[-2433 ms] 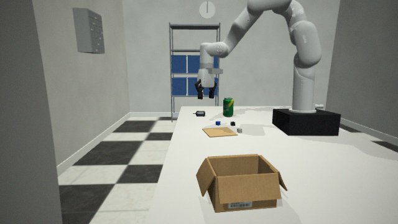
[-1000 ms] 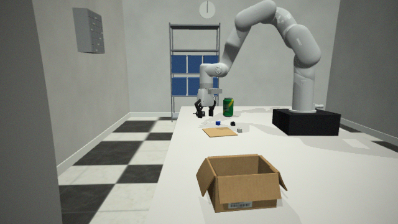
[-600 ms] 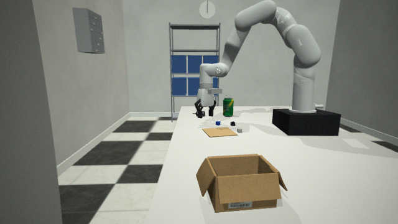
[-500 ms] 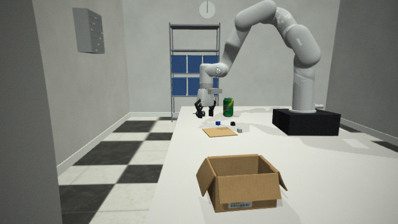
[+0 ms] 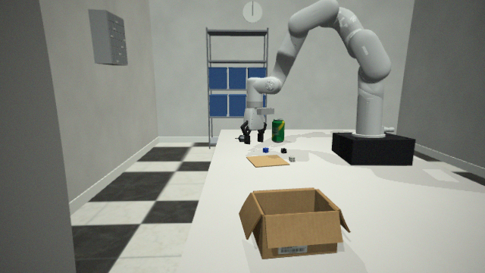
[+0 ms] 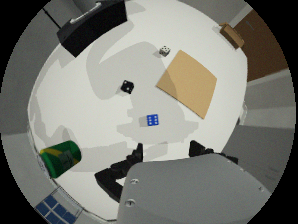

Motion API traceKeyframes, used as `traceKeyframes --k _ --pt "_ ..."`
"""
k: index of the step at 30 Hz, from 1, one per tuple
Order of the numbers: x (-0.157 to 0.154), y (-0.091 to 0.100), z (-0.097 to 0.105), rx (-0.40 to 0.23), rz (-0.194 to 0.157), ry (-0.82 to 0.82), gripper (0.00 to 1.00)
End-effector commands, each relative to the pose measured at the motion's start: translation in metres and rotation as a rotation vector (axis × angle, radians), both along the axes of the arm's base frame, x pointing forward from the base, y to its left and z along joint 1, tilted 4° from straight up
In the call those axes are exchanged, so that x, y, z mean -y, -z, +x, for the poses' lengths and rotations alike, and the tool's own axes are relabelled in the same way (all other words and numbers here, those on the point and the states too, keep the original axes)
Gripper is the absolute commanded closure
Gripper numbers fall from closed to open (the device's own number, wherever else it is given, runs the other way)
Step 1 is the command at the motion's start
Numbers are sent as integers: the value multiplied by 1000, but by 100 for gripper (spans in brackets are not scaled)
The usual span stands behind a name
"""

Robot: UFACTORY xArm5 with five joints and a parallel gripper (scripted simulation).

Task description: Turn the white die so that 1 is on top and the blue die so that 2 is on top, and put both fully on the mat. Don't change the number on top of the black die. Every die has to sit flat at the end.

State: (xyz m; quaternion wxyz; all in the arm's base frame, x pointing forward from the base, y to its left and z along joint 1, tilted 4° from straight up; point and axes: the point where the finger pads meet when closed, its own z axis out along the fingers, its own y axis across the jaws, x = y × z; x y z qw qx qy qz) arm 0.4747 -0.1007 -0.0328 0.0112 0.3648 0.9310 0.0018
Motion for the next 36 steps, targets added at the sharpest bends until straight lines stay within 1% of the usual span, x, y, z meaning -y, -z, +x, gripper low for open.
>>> traceKeyframes --k 1,2,5,8,11,36 --pt "-2 -1 -22 5 -1 0 0" --pt "-2 -1 -22 5 -1 0 0" --pt "-4 -1 -41 5 -1 0 0" --pt "-6 0 -56 5 -1 0 0" --pt "-6 0 -63 5 -1 0 0" --pt "-7 0 -64 5 -1 0 0"
